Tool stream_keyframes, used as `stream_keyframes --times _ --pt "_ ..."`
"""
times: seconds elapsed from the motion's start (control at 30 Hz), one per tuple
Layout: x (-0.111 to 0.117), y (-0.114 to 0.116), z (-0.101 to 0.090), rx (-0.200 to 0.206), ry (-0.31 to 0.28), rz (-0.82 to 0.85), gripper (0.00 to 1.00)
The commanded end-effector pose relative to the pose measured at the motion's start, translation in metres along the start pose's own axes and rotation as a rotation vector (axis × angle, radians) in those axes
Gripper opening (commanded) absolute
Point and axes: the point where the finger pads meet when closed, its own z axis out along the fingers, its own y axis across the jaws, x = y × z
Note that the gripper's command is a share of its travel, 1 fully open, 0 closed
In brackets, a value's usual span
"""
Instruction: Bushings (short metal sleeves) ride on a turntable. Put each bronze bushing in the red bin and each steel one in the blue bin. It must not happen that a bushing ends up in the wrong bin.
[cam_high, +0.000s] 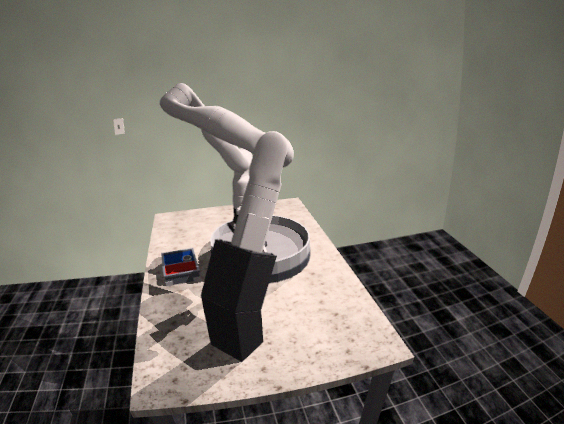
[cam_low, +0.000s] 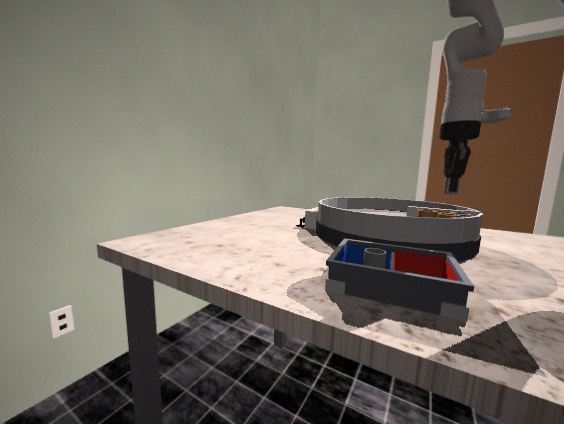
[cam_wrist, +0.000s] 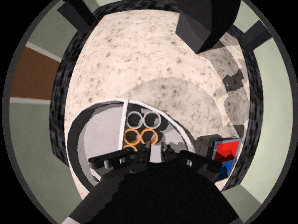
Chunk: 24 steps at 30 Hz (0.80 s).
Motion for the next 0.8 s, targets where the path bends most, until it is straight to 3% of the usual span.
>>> stream_keyframes --times 0.0,0.77 --pt "0.001 -0.002 0.001 0.003 0.003 0.003 0.18" --pt "0.002 -0.002 0.039 0.004 0.004 0.003 0.18"
